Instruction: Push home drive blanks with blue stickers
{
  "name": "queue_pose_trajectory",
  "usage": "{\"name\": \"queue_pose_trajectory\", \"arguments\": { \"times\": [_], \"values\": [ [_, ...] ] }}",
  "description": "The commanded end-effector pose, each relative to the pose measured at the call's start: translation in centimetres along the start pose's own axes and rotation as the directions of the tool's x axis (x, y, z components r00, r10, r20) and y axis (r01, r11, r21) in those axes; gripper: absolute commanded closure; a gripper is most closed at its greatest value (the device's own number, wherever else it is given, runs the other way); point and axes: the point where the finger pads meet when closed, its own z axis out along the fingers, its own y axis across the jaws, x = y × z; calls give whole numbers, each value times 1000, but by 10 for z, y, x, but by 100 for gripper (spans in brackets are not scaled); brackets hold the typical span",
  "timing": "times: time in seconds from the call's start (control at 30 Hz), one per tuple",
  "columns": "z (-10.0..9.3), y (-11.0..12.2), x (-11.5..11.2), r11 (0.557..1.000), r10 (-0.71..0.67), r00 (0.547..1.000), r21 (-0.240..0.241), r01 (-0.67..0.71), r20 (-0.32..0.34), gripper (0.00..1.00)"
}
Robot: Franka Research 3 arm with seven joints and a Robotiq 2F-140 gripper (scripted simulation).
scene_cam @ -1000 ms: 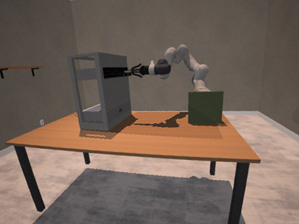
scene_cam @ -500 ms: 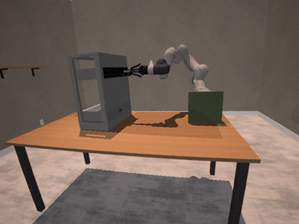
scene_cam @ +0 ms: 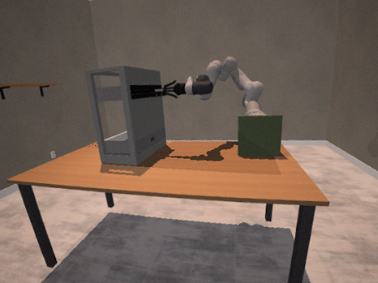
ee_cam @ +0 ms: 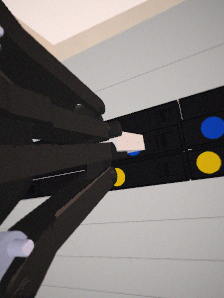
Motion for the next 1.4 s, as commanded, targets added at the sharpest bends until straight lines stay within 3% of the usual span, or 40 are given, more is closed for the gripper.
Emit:
{"name": "queue_pose_trajectory", "arguments": {
  "times": [0.0, 1.37],
  "values": [
    [1, 5, -4, 1000, -9, 1000, -7, 9, 12, 100],
    [14, 9, -8, 1000, -9, 1000, -7, 9, 12, 100]
  ]
}}
